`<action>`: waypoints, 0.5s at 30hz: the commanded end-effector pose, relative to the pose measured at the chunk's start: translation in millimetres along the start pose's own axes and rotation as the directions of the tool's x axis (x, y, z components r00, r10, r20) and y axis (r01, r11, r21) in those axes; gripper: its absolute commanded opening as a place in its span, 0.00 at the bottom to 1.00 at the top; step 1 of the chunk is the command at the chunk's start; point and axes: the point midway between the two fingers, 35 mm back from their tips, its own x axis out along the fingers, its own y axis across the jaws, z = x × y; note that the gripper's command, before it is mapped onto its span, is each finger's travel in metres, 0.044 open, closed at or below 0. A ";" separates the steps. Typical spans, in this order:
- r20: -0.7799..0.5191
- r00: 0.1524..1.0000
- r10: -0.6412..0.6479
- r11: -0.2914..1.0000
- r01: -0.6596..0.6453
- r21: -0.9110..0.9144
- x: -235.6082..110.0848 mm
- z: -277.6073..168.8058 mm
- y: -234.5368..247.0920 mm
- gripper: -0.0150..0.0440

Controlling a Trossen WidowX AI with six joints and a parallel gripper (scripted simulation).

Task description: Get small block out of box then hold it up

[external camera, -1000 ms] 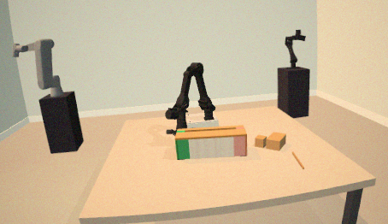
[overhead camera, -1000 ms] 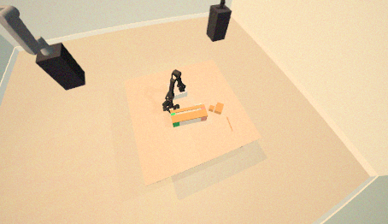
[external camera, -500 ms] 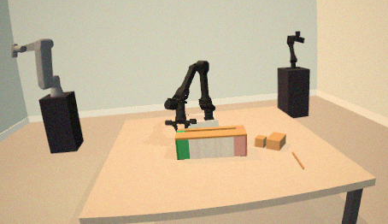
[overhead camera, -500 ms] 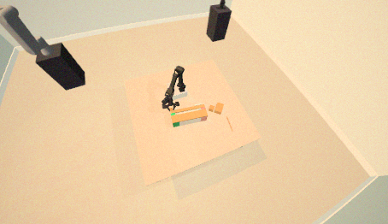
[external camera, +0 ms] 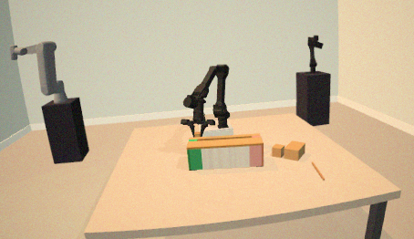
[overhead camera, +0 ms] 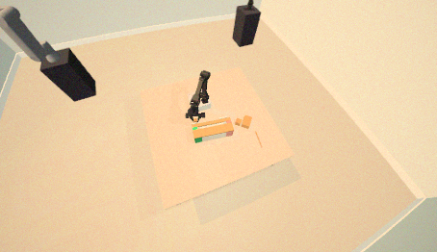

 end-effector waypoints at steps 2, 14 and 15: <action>-0.015 0.999 0.030 0.998 -0.029 0.050 -15.1 -4.9 -9.4 0.25; -0.079 0.993 0.087 0.975 -0.069 0.211 -53.0 -14.8 -37.0 0.25; -0.080 0.993 0.087 0.975 -0.069 0.213 -53.5 -14.9 -37.3 0.25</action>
